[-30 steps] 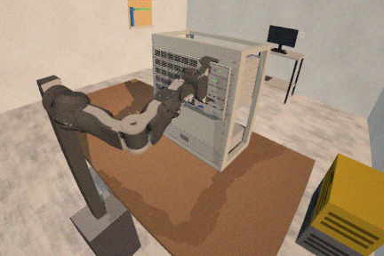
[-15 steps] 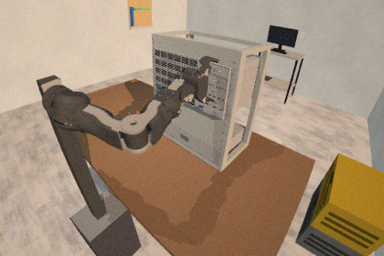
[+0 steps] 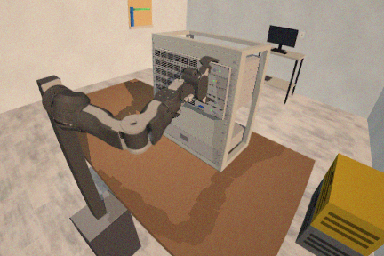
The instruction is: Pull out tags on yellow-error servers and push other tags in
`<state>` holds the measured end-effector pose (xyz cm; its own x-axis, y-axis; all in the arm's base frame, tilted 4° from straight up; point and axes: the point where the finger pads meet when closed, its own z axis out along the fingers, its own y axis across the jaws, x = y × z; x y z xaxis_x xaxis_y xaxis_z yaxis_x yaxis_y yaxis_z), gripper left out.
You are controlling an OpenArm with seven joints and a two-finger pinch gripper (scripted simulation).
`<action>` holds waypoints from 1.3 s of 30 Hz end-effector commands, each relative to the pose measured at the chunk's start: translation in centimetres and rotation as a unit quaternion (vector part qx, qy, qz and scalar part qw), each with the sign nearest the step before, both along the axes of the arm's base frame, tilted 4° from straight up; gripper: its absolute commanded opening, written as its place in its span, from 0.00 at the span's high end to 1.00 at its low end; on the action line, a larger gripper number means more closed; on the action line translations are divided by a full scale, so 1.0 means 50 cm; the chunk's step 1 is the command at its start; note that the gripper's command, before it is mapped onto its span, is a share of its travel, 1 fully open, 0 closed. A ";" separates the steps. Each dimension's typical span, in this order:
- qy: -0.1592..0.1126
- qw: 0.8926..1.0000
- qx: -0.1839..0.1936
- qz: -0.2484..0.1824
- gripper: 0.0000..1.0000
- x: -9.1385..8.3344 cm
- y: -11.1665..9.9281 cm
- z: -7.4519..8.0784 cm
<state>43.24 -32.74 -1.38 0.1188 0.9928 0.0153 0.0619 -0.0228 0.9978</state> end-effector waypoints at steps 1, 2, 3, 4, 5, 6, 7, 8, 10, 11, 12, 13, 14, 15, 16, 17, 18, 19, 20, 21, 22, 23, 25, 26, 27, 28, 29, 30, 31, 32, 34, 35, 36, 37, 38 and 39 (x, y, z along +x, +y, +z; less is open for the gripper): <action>0.004 1.000 -0.001 0.000 0.00 0.000 0.000 -0.004; 0.004 1.000 -0.001 0.000 0.00 0.000 0.000 -0.004; 0.004 1.000 -0.001 0.000 0.00 0.000 0.000 -0.004; 0.004 1.000 -0.001 0.000 0.00 0.000 0.000 -0.004; 0.004 1.000 -0.001 0.000 0.00 0.000 0.000 -0.004; 0.004 1.000 -0.001 0.000 0.00 0.000 0.000 -0.004; 0.004 1.000 -0.001 0.000 0.00 0.000 0.000 -0.004; 0.004 1.000 -0.001 0.000 0.00 0.000 0.000 -0.004; 0.004 1.000 -0.001 0.000 0.00 0.000 0.000 -0.004; 0.004 1.000 -0.001 0.000 0.00 0.000 0.000 -0.004; 0.004 1.000 -0.001 0.000 0.00 0.000 0.000 -0.004; 0.004 1.000 -0.001 0.000 0.00 0.000 0.000 -0.004; 0.004 1.000 -0.001 0.000 0.00 0.000 0.000 -0.004; 0.004 1.000 -0.001 0.000 0.00 0.000 0.000 -0.004; 0.004 1.000 -0.001 0.000 0.00 0.000 0.000 -0.004; 0.004 1.000 -0.001 0.000 0.00 0.000 0.000 -0.004; 0.004 1.000 0.000 0.000 0.00 0.000 0.000 -0.002; 0.005 1.000 0.000 0.000 0.00 0.000 -0.001 0.002; 0.005 1.000 0.000 0.000 0.00 0.001 -0.001 0.009; 0.005 1.000 0.000 0.000 0.00 0.002 -0.001 0.018; 0.005 1.000 0.000 -0.001 0.00 0.002 -0.002 0.029; 0.005 1.000 0.000 -0.001 0.00 0.003 -0.002 0.040; 0.005 1.000 0.000 0.000 0.00 0.005 -0.002 0.062; 0.005 1.000 0.000 0.000 0.00 0.005 -0.002 0.070; 0.005 1.000 0.000 0.000 0.00 0.005 -0.002 0.070; 0.005 1.000 0.000 0.000 0.00 0.005 -0.002 0.070; 0.005 1.000 0.000 0.000 0.00 0.006 -0.002 0.076; 0.005 1.000 -0.001 0.000 0.00 0.006 -0.002 0.080; 0.004 1.000 -0.001 0.001 0.00 0.006 -0.001 0.083; 0.004 1.000 -0.001 0.000 0.00 0.006 -0.001 0.083; 0.004 1.000 -0.001 0.000 0.00 0.006 -0.001 0.083; 0.004 1.000 -0.001 0.000 0.00 0.006 -0.001 0.083; 0.004 1.000 -0.001 0.000 0.00 0.006 -0.001 0.083; 0.004 1.000 -0.001 0.000 0.00 0.006 -0.001 0.083; 0.004 1.000 -0.001 0.000 0.00 0.006 -0.001 0.083; 0.004 1.000 -0.001 0.000 0.00 0.006 -0.001 0.083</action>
<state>43.53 -32.82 2.83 0.1206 0.9926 0.0151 0.0650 -0.0230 0.9976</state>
